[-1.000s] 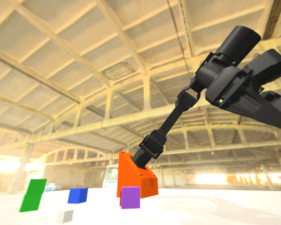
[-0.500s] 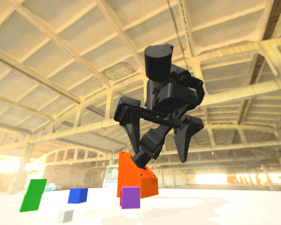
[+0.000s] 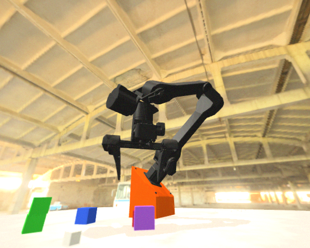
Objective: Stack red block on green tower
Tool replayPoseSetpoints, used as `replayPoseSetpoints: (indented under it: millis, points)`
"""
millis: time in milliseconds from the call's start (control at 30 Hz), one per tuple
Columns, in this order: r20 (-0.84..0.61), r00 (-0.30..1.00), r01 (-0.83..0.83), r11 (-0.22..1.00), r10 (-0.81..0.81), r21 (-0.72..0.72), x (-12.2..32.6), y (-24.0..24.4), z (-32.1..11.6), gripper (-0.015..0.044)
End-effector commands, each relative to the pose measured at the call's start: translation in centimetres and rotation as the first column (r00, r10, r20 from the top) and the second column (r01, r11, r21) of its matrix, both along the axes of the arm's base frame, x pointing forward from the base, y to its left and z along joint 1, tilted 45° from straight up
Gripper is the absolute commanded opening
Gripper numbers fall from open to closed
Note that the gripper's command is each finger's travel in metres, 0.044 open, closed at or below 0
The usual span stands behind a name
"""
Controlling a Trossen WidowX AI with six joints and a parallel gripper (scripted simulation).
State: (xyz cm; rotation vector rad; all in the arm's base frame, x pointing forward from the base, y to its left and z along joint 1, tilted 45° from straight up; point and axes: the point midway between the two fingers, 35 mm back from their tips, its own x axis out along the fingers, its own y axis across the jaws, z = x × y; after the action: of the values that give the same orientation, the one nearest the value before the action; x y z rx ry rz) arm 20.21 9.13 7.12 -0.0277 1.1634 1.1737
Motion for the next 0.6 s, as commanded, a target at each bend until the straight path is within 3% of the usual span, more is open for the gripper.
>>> replayPoseSetpoints:
  millis: [0, 567]
  points:
    - [-0.042, 0.999, -0.007, 1.000, 0.007, 0.009, -1.2, -0.9, -0.7, 0.0440]
    - [-0.041, 0.999, -0.007, 1.000, 0.007, 0.010, -2.0, 2.3, -3.9, 0.0440]
